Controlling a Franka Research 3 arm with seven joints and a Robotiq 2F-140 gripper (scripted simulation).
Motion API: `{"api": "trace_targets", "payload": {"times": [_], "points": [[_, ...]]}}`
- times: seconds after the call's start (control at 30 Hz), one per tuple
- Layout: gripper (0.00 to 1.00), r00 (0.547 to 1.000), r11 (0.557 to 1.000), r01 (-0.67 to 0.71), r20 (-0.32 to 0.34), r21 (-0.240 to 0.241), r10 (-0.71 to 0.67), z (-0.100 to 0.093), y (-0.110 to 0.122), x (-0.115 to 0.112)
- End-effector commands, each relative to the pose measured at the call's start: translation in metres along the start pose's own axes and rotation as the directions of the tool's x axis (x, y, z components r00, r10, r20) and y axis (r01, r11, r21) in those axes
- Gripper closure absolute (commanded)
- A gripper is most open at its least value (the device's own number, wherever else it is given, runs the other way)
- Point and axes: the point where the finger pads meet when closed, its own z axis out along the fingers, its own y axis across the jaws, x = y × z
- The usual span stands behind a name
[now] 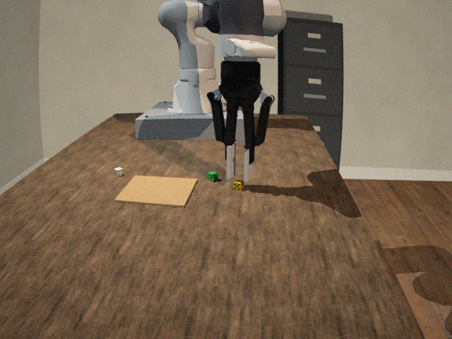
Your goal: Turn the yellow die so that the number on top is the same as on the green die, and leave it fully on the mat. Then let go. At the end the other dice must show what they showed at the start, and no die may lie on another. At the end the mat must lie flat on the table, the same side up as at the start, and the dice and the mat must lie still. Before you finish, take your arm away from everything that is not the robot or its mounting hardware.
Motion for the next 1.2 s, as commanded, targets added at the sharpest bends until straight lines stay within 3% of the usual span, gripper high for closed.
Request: {"api": "trace_targets", "payload": {"times": [0.0, 0.47, 1.17], "points": [[0.81, 1.000, 1.000, 0.000, -0.003, 0.000, 0.000, 0.004, 0.000, 0.000], [0.81, 1.000, 1.000, 0.000, -0.003, 0.000, 0.000, 0.016, 0.000, 0.000], [0.81, 1.000, 1.000, 0.000, -0.003, 0.000, 0.000, 0.016, 0.000, 0.000]]}}
